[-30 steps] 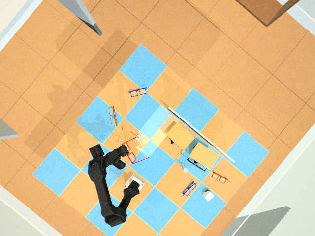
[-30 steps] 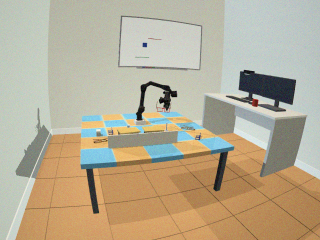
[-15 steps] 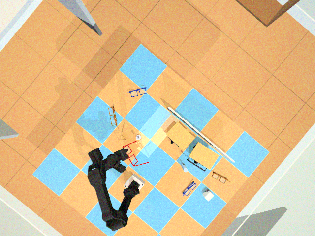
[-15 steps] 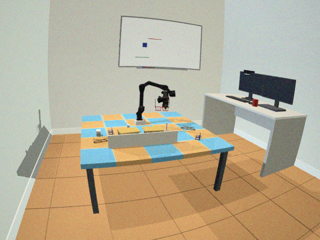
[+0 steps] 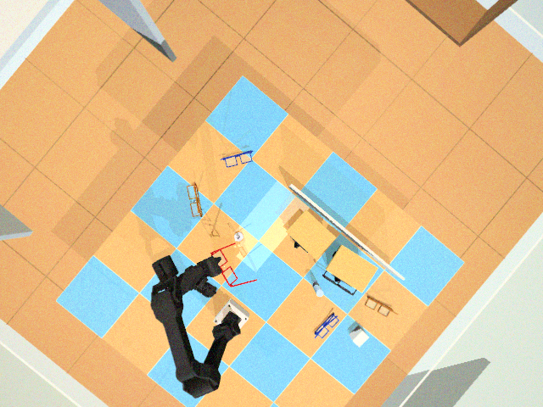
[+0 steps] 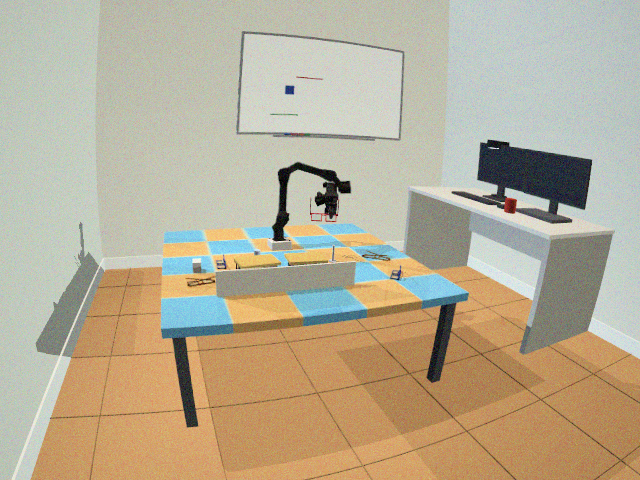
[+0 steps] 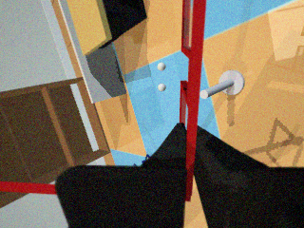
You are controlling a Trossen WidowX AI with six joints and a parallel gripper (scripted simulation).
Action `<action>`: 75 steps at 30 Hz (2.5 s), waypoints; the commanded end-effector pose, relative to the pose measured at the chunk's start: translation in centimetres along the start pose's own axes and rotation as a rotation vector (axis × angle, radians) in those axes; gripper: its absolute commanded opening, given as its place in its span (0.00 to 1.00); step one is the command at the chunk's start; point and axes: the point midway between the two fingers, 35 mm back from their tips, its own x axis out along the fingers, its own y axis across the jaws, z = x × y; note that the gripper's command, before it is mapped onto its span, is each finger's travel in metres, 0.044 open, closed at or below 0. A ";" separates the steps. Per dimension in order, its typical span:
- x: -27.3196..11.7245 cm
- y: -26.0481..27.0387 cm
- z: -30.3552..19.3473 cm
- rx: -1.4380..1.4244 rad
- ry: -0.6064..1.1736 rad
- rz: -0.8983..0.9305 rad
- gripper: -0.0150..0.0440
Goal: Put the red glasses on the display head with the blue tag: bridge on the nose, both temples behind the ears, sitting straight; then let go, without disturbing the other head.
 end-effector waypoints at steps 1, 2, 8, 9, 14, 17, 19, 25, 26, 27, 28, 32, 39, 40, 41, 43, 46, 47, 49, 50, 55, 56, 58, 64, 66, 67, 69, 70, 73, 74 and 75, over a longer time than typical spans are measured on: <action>0.0 0.0 0.0 -0.002 0.001 -0.004 0.25; 0.0 0.0 0.0 -0.002 0.001 -0.004 0.25; 0.6 0.2 0.4 -0.018 -0.016 -0.025 0.25; 0.9 0.3 0.6 -0.026 -0.024 -0.036 0.25; 2.6 0.8 1.9 -0.072 -0.067 -0.105 0.25; 3.6 1.1 2.7 -0.097 -0.087 -0.149 0.25; 4.2 1.3 3.2 -0.113 -0.098 -0.178 0.25; 6.0 1.8 4.9 -0.157 -0.120 -0.270 0.25; 6.2 1.9 5.2 -0.164 -0.122 -0.285 0.25; 6.5 1.9 5.5 -0.171 -0.124 -0.300 0.25; 6.8 2.0 5.8 -0.177 -0.125 -0.315 0.25; 7.8 2.2 7.0 -0.200 -0.124 -0.376 0.25; 9.3 2.5 9.0 -0.234 -0.104 -0.479 0.25; 9.5 2.5 9.3 -0.238 -0.100 -0.493 0.25; 9.7 2.5 9.6 -0.242 -0.095 -0.506 0.25; 10.1 2.6 10.2 -0.249 -0.083 -0.533 0.25; 10.6 2.6 11.1 -0.258 -0.063 -0.572 0.25; 10.8 2.7 11.3 -0.261 -0.055 -0.584 0.25; 11.1 2.7 11.9 -0.266 -0.039 -0.608 0.25; 11.2 2.7 12.2 -0.269 -0.030 -0.619 0.25; 12.0 2.7 13.6 -0.277 0.020 -0.671 0.25; 12.1 2.8 13.9 -0.279 0.031 -0.680 0.25; 12.3 2.8 14.4 -0.281 0.053 -0.697 0.25; 12.8 2.7 15.3 -0.283 0.097 -0.724 0.25; 13.0 2.6 15.2 -0.279 0.105 -0.732 0.25; 13.0 2.6 15.2 -0.278 0.109 -0.736 0.25; 13.2 2.5 15.2 -0.278 0.110 -0.738 0.25; 13.2 2.4 15.2 -0.278 0.109 -0.738 0.25; 13.4 2.3 15.3 -0.280 0.103 -0.738 0.25; 13.5 2.2 15.3 -0.281 0.101 -0.737 0.25; 13.5 2.2 15.3 -0.282 0.098 -0.737 0.25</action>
